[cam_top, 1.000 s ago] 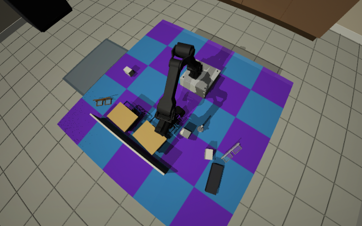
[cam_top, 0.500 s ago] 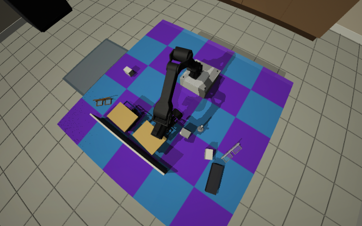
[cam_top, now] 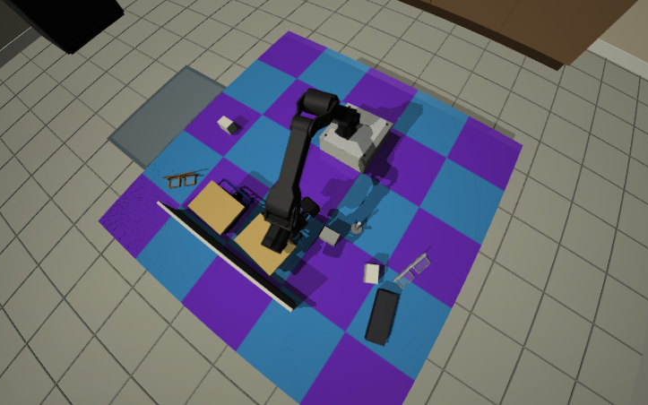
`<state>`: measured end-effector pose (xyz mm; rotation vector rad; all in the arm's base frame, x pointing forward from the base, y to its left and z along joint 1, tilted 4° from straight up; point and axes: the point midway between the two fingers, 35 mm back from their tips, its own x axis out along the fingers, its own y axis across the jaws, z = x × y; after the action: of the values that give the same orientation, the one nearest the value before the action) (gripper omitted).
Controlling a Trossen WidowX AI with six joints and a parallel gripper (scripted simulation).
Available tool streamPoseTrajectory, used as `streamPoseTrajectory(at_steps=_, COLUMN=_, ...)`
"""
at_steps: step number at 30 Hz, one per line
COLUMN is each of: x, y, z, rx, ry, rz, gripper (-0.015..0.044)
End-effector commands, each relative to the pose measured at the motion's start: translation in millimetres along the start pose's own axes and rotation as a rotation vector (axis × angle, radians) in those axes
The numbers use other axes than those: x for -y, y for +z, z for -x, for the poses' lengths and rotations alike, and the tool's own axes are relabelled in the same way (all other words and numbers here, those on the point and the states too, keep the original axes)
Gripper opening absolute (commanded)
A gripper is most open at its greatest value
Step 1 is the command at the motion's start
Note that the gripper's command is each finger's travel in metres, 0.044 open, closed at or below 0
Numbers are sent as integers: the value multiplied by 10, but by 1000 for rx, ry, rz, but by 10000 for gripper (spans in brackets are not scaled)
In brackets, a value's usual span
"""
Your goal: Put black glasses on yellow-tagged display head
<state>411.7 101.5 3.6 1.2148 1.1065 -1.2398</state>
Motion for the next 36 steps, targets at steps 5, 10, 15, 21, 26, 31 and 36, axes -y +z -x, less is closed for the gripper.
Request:
streamPoseTrajectory(at_steps=5, x=-64, y=-2, z=-6, rx=-2, ry=-2, rz=5, gripper=0)
streamPoseTrajectory(at_steps=10, x=-63, y=-2, z=-25, rx=-2, ry=-2, rz=5, gripper=0)
streamPoseTrajectory(at_steps=15, x=-63, y=-2, z=-31, rx=-2, ry=-2, rz=5, gripper=0)
streamPoseTrajectory(at_steps=21, x=-63, y=-2, z=-70, rx=-2, ry=-2, rz=5, gripper=0)
streamPoseTrajectory(at_steps=26, x=-64, y=1, z=-63, rx=1, ry=-2, rz=1, gripper=53)
streamPoseTrajectory(at_steps=31, x=-64, y=1, z=-63, rx=1, ry=-2, rz=1, gripper=108)
streamPoseTrajectory(at_steps=36, x=-64, y=1, z=-63, rx=1, ry=-2, rz=1, gripper=108)
